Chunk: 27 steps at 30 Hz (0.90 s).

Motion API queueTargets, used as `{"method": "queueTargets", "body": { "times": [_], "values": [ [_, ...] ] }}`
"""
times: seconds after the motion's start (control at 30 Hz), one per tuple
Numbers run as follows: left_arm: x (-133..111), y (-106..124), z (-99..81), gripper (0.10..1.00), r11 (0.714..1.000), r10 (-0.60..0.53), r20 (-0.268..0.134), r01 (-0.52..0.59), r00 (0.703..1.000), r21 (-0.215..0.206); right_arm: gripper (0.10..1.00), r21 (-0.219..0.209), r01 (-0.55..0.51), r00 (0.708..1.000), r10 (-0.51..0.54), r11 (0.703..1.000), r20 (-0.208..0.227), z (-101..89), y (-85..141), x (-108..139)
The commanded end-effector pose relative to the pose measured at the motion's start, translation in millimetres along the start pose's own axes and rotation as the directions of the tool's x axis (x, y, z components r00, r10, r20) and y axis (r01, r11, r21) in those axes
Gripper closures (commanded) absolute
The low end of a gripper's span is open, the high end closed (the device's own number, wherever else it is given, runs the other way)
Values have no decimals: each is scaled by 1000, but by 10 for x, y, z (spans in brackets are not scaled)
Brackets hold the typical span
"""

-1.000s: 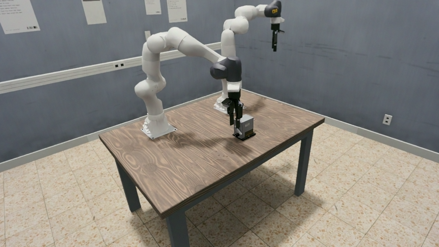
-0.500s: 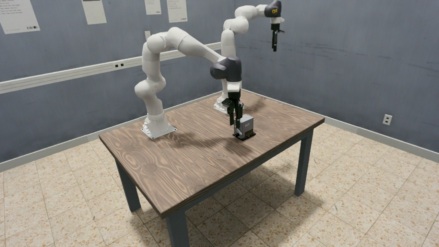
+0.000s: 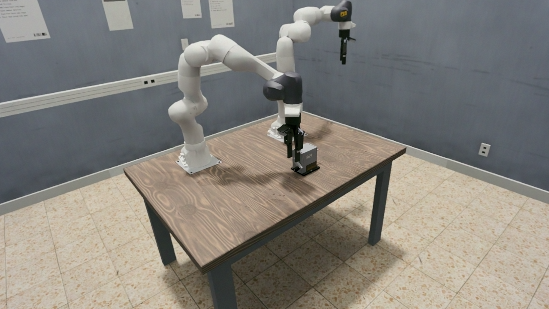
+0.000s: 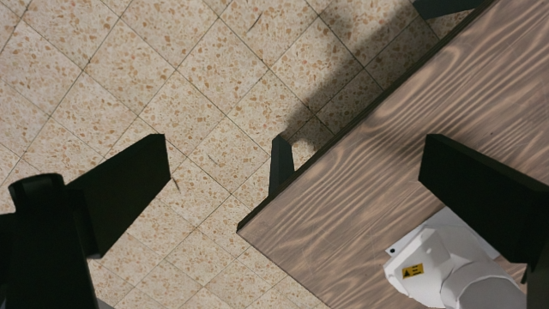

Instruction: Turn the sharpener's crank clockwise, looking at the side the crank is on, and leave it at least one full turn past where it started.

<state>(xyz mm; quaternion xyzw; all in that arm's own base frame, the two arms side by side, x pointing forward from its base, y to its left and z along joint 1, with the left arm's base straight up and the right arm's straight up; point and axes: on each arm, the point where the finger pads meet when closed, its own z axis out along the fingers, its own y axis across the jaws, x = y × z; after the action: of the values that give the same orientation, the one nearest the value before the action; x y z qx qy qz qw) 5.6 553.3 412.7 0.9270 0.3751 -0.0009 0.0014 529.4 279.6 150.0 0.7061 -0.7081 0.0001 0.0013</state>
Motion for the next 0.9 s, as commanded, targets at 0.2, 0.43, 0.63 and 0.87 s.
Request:
{"method": "queueTargets", "body": {
  "times": [0.2,0.43,0.63,0.87],
  "values": [
    [5,-12,-3,98,1000,-7,-3,7,1000,2,711,2,3,1000,-3,1000,2,127,-12,-3],
    [5,-12,-3,98,1000,-7,-3,7,1000,2,711,2,3,1000,-3,1000,2,240,-12,-7],
    [5,-12,-3,98,1000,-7,-3,7,1000,2,711,2,3,1000,-3,1000,2,295,-12,-9],
    [5,-12,-3,98,1000,-7,-3,7,1000,2,711,2,3,1000,-3,1000,2,364,-13,-12]
  ]
}}
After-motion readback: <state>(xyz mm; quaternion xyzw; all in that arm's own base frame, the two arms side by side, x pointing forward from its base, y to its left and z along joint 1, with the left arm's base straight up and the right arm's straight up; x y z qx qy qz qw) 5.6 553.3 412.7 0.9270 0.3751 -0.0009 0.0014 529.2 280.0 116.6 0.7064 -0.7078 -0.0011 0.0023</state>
